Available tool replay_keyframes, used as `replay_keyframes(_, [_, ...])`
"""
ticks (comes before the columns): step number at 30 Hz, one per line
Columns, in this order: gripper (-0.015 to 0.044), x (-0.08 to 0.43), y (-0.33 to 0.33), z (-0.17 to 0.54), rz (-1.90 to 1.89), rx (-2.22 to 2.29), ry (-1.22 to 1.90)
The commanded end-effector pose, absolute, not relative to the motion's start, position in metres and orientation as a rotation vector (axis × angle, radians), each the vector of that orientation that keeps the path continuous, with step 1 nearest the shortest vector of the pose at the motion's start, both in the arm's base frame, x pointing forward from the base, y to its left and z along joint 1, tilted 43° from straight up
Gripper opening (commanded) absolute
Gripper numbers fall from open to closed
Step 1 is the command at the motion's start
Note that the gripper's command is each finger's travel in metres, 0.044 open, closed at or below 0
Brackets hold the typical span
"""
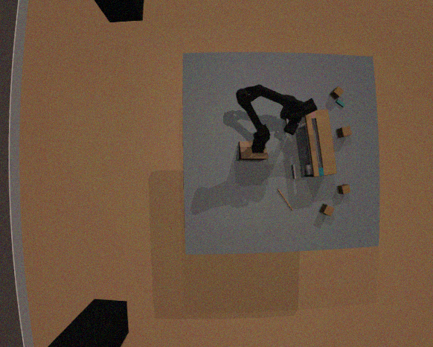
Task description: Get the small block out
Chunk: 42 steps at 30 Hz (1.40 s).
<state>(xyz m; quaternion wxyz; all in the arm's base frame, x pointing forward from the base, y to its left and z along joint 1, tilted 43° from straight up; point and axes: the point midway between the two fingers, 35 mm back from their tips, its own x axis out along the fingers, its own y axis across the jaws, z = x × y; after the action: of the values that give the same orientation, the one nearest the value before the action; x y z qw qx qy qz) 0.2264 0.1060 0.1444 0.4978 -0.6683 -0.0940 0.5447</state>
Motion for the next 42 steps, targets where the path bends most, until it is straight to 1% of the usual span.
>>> replay_keyframes(1, [0.0, 0.227, 0.103, 0.145, 1.312, -1.456, -0.105])
replay_keyframes(21, [0.0, 0.225, 0.087, 0.145, 1.173, -0.722, 0.416])
replay_keyframes(42, [0.0, 0.223, 0.071, 0.148, 0.884, 0.069, 0.859])
